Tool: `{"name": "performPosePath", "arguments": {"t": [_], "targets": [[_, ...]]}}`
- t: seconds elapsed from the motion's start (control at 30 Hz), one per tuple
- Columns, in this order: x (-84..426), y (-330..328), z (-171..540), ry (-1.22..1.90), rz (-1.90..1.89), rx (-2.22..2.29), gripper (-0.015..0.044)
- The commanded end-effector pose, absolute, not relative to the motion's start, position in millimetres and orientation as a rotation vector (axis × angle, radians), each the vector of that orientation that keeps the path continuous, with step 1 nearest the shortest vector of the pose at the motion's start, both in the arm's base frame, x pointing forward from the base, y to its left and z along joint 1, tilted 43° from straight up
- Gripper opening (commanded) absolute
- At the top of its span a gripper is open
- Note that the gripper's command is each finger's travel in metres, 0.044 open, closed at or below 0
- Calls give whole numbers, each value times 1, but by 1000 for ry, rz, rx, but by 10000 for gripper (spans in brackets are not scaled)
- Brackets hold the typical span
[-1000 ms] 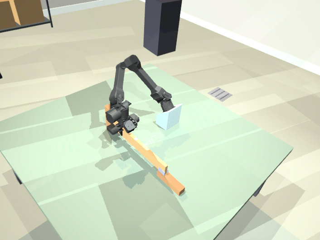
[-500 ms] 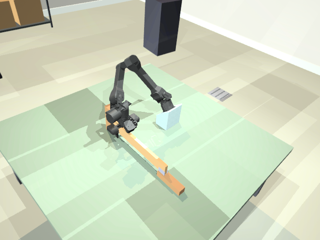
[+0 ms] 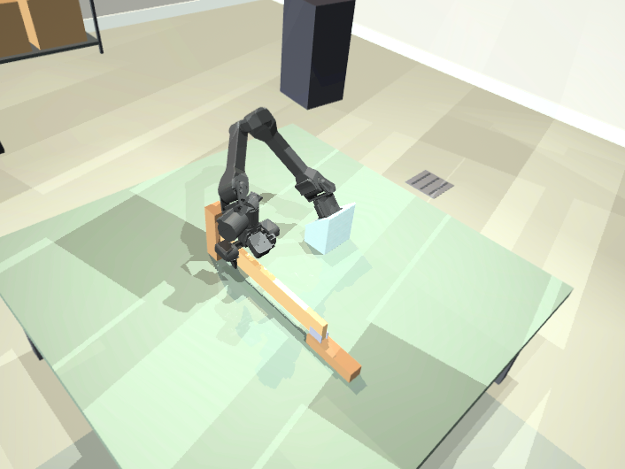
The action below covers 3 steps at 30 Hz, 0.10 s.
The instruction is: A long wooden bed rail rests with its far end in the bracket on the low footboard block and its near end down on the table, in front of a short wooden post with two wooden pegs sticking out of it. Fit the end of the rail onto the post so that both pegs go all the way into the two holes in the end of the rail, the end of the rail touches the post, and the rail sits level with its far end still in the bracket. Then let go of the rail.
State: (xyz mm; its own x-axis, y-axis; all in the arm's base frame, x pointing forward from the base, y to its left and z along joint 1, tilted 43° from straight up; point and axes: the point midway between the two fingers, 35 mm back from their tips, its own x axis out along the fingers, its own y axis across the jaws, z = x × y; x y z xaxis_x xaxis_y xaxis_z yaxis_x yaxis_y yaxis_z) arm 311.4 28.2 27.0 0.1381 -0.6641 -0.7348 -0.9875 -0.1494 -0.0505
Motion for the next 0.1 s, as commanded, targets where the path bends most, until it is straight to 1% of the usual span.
{"name": "performPosePath", "arguments": {"t": [0.0, 0.07], "targets": [[312, 30, 27, 1580, 774, -1873, 440], [312, 30, 27, 1580, 774, -1873, 440]]}}
